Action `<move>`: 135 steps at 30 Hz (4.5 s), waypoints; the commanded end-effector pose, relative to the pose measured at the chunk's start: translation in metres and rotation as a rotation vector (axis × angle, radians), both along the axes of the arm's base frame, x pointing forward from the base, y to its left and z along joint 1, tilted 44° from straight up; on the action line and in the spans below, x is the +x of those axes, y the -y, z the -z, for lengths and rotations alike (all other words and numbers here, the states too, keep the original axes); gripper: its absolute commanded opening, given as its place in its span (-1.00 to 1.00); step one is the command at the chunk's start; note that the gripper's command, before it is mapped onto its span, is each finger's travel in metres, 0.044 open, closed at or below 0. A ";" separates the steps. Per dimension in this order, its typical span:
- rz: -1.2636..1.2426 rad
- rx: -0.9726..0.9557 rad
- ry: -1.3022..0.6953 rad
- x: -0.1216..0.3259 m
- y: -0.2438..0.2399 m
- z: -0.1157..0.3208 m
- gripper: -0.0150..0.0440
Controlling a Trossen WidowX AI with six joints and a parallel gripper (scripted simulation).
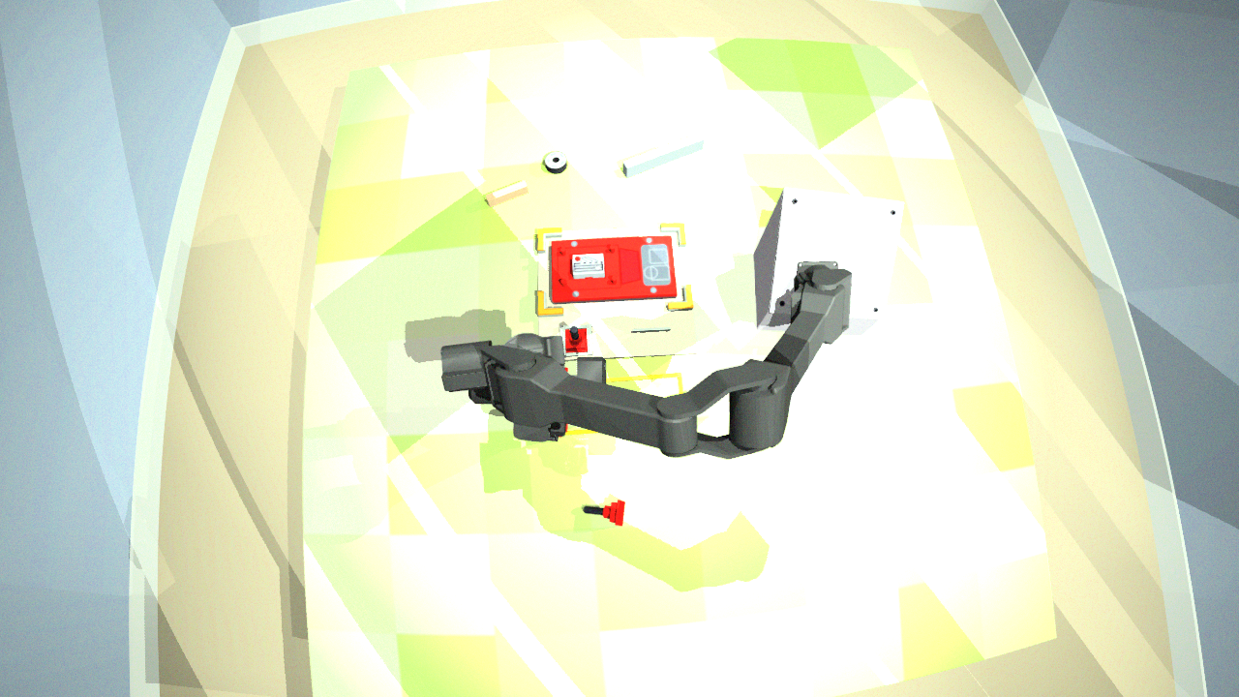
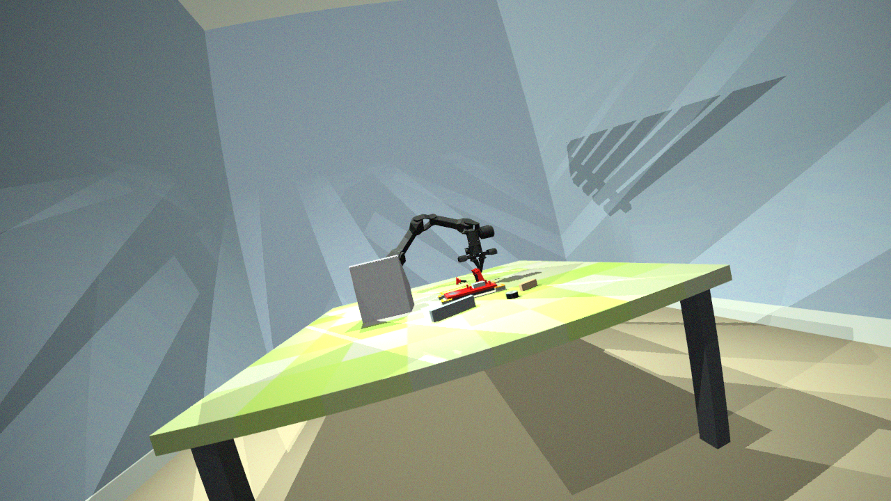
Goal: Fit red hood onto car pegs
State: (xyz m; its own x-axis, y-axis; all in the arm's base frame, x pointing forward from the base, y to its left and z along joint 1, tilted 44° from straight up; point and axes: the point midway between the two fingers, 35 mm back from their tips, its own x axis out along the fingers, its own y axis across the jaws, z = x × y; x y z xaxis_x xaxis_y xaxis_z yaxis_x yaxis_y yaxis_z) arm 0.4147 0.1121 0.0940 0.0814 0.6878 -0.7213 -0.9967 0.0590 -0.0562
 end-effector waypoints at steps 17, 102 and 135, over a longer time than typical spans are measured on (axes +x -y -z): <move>0.003 0.000 0.006 -0.008 0.000 -0.002 -0.49; 0.004 -0.001 0.002 -0.062 0.005 -0.015 1.00; 0.004 -0.001 0.002 -0.060 -0.010 -0.001 1.00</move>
